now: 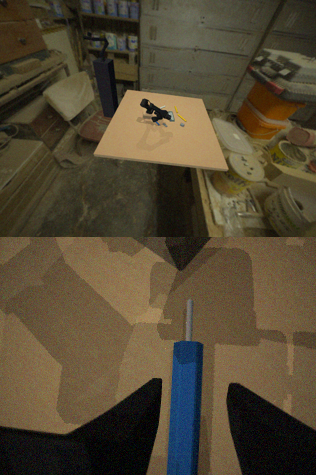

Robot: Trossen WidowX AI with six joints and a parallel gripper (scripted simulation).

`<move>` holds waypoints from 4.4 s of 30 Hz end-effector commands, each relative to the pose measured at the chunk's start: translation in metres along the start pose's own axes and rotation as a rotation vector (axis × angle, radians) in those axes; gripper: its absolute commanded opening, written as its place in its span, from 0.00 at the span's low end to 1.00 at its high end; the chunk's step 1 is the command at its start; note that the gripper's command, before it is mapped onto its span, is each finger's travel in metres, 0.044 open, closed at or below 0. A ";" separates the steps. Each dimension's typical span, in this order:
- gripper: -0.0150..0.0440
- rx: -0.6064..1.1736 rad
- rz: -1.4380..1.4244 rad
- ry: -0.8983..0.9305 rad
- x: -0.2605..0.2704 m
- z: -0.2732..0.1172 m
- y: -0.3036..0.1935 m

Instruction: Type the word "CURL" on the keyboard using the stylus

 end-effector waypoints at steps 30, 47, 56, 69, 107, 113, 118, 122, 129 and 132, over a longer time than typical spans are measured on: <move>0.51 0.000 -0.006 0.008 0.004 0.023 -0.012; 0.33 -0.001 0.000 0.002 0.005 0.027 -0.015; 0.25 -0.001 0.000 0.002 0.005 0.027 -0.015; 0.25 -0.003 -0.001 0.000 -0.001 -0.007 0.003; 0.25 -0.139 0.809 -0.032 -0.063 -0.041 -0.025; 0.25 -0.176 0.985 -0.019 -0.079 -0.046 -0.031; 0.25 -0.206 1.129 -0.002 -0.093 -0.049 -0.035; 0.25 -0.230 1.248 0.016 -0.105 -0.051 -0.038; 0.25 -0.267 1.456 0.050 -0.127 -0.054 -0.043; 0.25 -0.281 1.544 0.065 -0.137 -0.055 -0.044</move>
Point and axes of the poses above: the point midway between the two fingers, 35 mm back from their tips, its own z axis out along the fingers, its own x axis across the jaws, y = z × x, the point moved 5 cm from there along -z, back along the fingers, and after that the axes turned 14 degrees about -z, right-handed, at the moved point
